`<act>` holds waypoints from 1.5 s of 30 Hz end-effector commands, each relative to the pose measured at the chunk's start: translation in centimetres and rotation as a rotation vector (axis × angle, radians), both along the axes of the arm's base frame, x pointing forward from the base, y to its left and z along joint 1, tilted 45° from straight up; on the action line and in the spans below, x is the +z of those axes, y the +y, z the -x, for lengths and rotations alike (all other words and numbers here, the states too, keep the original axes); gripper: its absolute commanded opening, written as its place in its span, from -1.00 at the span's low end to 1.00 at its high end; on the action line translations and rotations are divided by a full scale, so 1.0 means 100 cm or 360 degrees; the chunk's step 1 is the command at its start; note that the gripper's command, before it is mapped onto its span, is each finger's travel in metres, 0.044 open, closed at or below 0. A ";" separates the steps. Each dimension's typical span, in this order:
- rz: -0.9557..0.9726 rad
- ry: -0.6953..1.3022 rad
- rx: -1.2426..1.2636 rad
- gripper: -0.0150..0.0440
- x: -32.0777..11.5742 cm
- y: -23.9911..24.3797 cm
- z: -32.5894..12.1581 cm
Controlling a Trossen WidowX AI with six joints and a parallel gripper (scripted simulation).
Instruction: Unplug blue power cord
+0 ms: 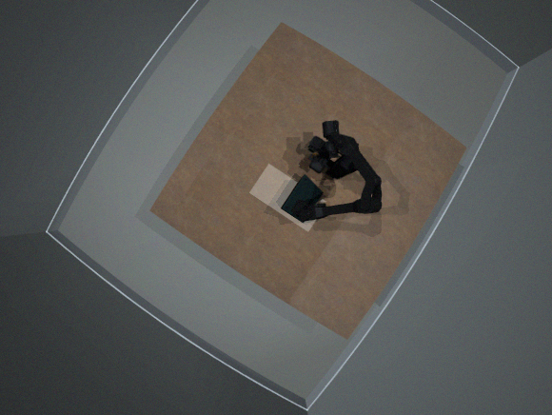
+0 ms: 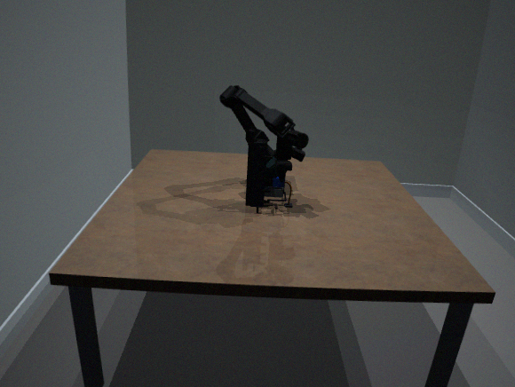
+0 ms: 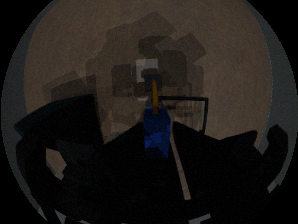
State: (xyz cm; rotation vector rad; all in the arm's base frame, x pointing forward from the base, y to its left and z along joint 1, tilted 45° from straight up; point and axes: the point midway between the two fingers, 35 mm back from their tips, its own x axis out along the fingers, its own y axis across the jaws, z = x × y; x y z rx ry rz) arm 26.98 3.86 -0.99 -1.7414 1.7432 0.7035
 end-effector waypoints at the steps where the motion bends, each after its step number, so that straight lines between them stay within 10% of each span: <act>1: 0.0000 0.0000 0.0000 -0.22 0.000 0.000 0.000; 11: 0.0000 0.0000 0.0000 -0.49 0.000 0.000 0.000; 45: -0.0002 0.0005 0.0006 -0.49 -0.032 0.042 -0.003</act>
